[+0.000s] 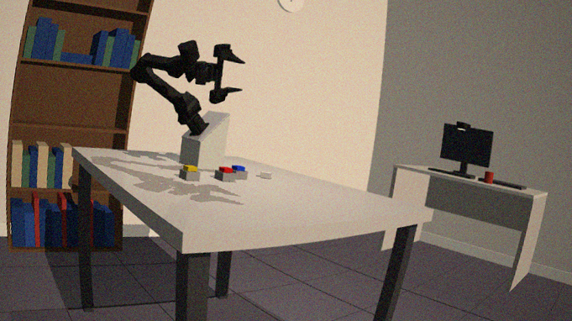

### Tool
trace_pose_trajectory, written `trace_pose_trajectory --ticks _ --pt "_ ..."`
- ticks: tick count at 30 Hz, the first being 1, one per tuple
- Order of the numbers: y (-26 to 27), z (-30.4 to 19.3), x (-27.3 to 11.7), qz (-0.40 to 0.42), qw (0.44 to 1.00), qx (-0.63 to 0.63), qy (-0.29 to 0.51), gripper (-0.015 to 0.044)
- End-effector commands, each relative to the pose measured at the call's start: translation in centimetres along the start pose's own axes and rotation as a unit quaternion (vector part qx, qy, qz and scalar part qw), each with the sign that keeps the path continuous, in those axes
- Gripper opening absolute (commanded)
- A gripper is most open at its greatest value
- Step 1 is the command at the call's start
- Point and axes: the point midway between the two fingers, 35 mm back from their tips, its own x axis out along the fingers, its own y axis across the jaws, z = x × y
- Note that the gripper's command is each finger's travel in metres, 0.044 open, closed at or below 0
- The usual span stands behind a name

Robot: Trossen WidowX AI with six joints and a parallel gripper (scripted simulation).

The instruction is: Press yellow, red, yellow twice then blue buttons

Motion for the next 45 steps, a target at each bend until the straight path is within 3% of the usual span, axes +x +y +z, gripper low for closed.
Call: trace_pose_trajectory --ticks 1,7,12,27,33,41,45 --pt "-8.0 3.7 0.6 -0.298 0.936 -0.187 0.005 0.0400" --pt "-13.0 6.9 -2.5 -0.517 0.767 -0.358 0.123 0.0400" --pt "-14.6 9.8 -5.7 -0.619 0.575 -0.464 0.266 0.0400" --pt "-14.6 9.9 -5.8 -0.621 0.567 -0.468 0.272 0.0400" --pt "-20.2 11.6 -5.4 -0.622 0.566 -0.468 0.272 0.0242" --pt "-20.5 11.6 -5.4 -0.622 0.566 -0.468 0.272 0.0032" --pt "-20.5 11.6 -5.4 -0.622 0.566 -0.468 0.272 0.0020"
